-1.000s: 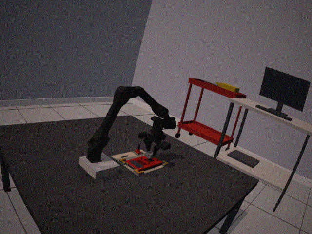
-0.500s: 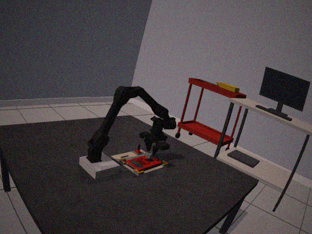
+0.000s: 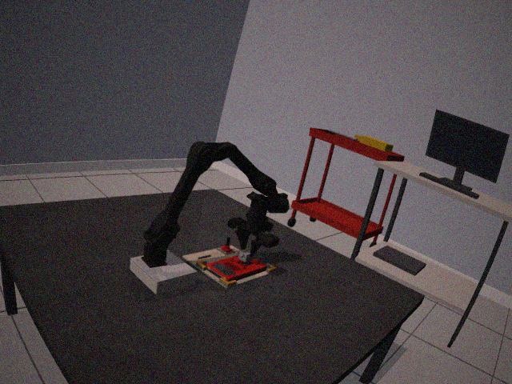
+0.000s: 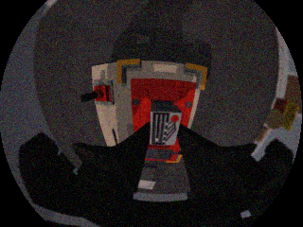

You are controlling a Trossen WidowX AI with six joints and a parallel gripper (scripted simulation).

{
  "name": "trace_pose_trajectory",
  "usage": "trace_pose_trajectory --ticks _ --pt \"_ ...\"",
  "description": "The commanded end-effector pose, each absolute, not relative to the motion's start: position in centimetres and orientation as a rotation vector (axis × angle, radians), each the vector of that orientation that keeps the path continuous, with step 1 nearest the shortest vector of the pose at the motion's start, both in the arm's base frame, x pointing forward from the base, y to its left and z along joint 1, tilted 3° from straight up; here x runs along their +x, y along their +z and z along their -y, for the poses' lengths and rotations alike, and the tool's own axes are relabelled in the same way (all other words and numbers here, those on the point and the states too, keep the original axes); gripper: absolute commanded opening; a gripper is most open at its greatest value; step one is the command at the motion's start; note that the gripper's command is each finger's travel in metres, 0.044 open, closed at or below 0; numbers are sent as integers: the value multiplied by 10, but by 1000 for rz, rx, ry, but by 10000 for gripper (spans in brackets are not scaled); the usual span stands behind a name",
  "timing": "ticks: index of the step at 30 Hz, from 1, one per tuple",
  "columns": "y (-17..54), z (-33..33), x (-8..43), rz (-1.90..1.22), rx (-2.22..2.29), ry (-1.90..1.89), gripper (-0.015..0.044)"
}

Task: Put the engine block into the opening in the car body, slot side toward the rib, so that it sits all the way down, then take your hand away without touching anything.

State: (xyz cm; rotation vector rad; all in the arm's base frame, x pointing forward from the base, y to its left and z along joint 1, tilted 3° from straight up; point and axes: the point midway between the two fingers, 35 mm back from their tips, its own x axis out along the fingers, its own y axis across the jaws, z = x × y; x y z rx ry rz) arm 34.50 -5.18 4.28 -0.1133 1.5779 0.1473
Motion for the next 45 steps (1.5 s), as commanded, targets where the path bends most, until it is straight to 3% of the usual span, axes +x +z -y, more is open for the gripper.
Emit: trace_pose_trajectory --ticks 1,45 --pt "41 52 345 -1581 -78 105 159" --pt "30 52 345 -1579 -108 135 159"
